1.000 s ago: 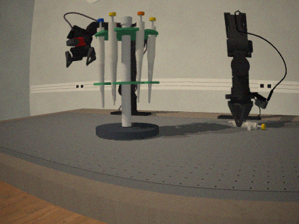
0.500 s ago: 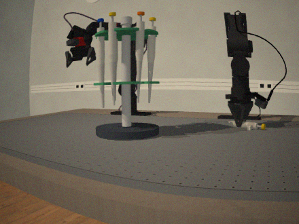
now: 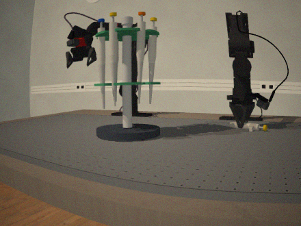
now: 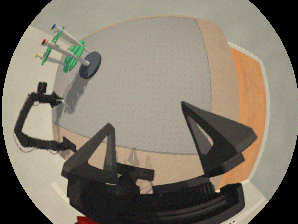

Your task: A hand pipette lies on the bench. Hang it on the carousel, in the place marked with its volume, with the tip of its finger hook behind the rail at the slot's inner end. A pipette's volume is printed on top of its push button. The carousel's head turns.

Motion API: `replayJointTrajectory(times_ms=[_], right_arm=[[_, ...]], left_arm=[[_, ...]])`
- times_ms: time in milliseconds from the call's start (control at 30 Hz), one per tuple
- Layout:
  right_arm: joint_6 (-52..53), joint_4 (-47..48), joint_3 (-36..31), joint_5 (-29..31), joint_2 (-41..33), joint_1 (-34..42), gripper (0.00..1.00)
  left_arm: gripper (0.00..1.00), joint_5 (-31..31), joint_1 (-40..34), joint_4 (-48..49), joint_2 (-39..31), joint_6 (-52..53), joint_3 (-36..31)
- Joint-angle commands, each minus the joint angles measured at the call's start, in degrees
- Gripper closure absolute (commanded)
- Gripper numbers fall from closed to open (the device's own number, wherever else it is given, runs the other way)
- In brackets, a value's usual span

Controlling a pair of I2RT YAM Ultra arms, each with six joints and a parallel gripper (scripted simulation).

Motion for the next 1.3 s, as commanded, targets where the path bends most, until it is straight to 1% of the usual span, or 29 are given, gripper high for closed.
replayJointTrajectory(times_ms=[0,1133,1167,1267], right_arm=[[-0.68,0.77,0.89,-1.33,-0.32,-0.54,0.0],[-0.68,0.77,0.89,-1.33,-0.32,-0.54,0.0],[-0.68,0.77,0.89,-1.33,-0.32,-0.54,0.0],[-0.68,0.77,0.89,-1.33,-0.32,-0.54,0.0]], left_arm=[[0.88,-0.66,0.8,0.96,-0.3,0.2,1.47],[0.88,-0.66,0.8,0.96,-0.3,0.2,1.47],[0.88,-0.65,0.79,-0.87,-1.38,0.21,1.79],[0.88,-0.65,0.78,-2.05,-2.09,0.2,2.49]])
